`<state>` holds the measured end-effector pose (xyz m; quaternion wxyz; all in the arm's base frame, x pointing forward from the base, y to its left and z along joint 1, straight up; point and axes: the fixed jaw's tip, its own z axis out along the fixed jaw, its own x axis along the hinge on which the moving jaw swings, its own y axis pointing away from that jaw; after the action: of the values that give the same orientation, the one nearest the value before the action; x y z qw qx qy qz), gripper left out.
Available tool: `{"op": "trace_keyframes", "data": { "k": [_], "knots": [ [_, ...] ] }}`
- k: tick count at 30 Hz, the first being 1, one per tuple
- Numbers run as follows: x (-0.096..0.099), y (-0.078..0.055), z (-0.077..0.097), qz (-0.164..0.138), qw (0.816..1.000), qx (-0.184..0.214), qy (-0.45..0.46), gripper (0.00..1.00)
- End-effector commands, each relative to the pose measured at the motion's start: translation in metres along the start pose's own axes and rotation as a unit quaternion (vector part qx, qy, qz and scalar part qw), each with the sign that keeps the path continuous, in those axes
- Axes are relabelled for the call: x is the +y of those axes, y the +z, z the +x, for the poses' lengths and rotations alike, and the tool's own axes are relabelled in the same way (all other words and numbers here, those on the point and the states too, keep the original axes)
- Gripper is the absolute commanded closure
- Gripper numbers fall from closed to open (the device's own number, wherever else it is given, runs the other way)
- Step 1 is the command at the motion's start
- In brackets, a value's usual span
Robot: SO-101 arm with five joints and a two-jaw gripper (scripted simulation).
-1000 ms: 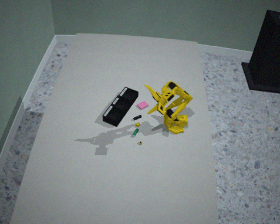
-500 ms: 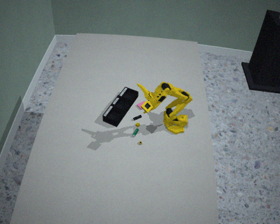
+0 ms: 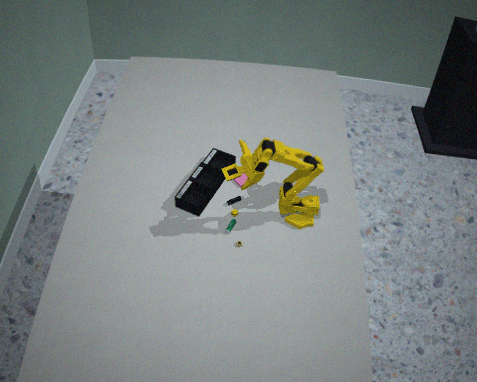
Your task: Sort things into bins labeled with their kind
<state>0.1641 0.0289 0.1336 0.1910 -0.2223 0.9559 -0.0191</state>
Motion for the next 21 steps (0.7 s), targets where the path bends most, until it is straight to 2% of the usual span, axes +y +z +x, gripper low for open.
{"op": "trace_keyframes", "data": {
  "k": [1, 5, 9, 21],
  "knots": [
    [-0.011, 0.005, 0.007, 0.003, 0.995, 0.036, 0.093, 0.0],
    [-0.018, 0.011, 0.016, 0.007, 0.983, 0.069, 0.172, 0.0],
    [-0.022, 0.013, 0.02, 0.009, 0.973, 0.086, 0.212, 0.0],
    [-0.023, 0.014, 0.021, 0.009, 0.971, 0.09, 0.222, 0.0]
  ]
}}
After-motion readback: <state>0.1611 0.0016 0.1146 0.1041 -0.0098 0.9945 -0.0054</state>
